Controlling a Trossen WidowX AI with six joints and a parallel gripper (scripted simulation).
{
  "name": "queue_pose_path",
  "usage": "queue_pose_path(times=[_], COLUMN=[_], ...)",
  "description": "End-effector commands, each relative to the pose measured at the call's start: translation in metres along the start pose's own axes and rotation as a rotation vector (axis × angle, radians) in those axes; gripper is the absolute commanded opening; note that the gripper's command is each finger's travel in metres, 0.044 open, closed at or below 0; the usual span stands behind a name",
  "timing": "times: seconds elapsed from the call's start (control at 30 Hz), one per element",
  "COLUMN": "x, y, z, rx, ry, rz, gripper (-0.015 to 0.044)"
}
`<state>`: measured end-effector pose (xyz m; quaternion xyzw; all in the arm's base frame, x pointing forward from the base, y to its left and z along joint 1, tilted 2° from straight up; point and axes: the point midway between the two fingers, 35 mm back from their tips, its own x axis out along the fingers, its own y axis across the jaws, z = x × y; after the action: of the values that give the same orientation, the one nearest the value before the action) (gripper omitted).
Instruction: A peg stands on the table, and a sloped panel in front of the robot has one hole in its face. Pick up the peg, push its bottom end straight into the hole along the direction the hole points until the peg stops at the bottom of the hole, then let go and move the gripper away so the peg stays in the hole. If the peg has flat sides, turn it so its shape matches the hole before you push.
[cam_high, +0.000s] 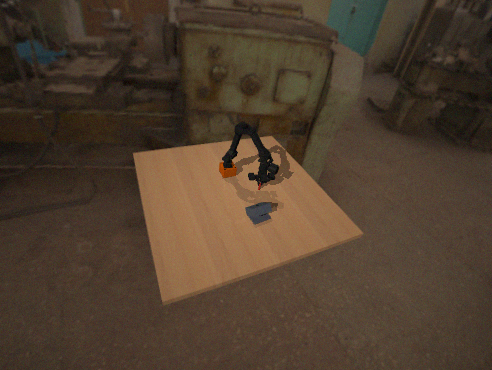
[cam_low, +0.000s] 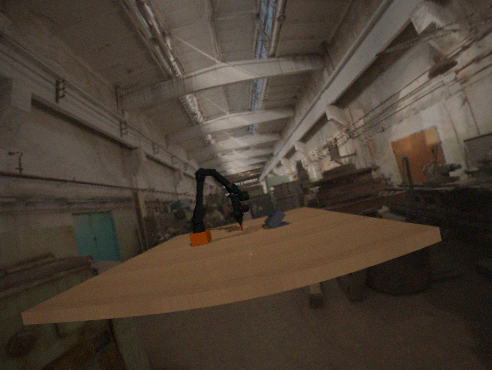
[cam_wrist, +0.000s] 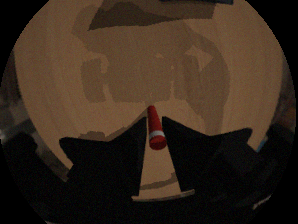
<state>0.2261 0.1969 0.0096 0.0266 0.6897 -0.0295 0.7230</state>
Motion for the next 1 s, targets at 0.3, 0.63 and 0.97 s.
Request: queue_pose_path(times=[0.3, 0.63, 0.97], x=[-0.008, -0.056, -0.080], y=[0.001, 0.001, -0.001], z=[0.001, 0.002, 0.003], rx=[0.000, -0.001, 0.003], ry=[0.000, 0.003, 0.002], rz=[0.002, 0.003, 0.006], gripper=[0.0000, 0.0000, 0.0000])
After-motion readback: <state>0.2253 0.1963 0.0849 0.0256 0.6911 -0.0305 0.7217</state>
